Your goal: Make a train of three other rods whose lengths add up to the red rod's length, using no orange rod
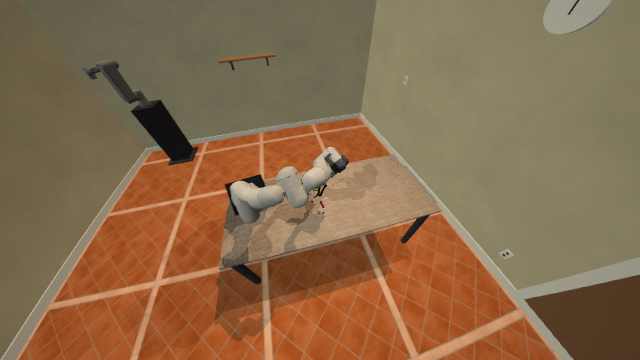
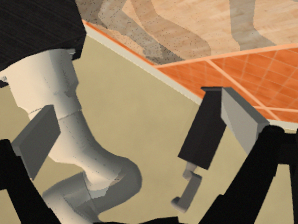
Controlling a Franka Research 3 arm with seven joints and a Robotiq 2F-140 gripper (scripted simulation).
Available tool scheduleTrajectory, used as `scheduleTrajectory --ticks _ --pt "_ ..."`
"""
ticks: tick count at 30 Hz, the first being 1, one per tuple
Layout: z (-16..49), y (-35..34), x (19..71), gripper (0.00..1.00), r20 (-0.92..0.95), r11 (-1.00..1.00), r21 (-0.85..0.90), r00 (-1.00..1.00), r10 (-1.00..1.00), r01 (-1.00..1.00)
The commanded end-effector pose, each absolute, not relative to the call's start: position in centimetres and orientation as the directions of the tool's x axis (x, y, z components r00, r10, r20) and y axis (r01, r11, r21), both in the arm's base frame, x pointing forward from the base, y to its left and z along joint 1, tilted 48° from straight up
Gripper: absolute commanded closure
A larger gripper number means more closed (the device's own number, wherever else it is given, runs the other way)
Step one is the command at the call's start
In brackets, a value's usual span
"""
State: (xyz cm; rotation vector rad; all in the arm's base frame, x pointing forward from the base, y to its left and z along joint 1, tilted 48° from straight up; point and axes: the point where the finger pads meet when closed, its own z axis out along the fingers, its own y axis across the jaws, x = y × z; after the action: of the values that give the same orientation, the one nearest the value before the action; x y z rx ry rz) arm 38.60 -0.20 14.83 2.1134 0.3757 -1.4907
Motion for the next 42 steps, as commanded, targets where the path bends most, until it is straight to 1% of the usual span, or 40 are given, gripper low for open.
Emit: scheduleTrajectory --ticks 1,19,23,32,34,35,42 --pt "14.8 -0.2 38.6 0.0 -0.932 -0.825 0.255 0.355 -0.071 0.504" --pt "14.7 -0.4 38.7 0.0 -0.928 -0.822 0.265 0.364 -0.076 0.504" --pt "13.1 -3.3 40.5 0.0 -0.851 -0.763 0.418 0.506 -0.14 0.493" --pt "11.6 -6.2 42.6 0.0 -0.743 -0.694 0.558 0.646 -0.175 0.455" --pt "11.6 -6.2 42.6 0.0 -0.743 -0.694 0.558 0.646 -0.175 0.455" --pt "11.2 -6.9 43.3 0.0 -0.709 -0.675 0.593 0.683 -0.178 0.44" --pt "10.3 -8.8 44.9 0.0 -0.612 -0.627 0.674 0.772 -0.175 0.392"
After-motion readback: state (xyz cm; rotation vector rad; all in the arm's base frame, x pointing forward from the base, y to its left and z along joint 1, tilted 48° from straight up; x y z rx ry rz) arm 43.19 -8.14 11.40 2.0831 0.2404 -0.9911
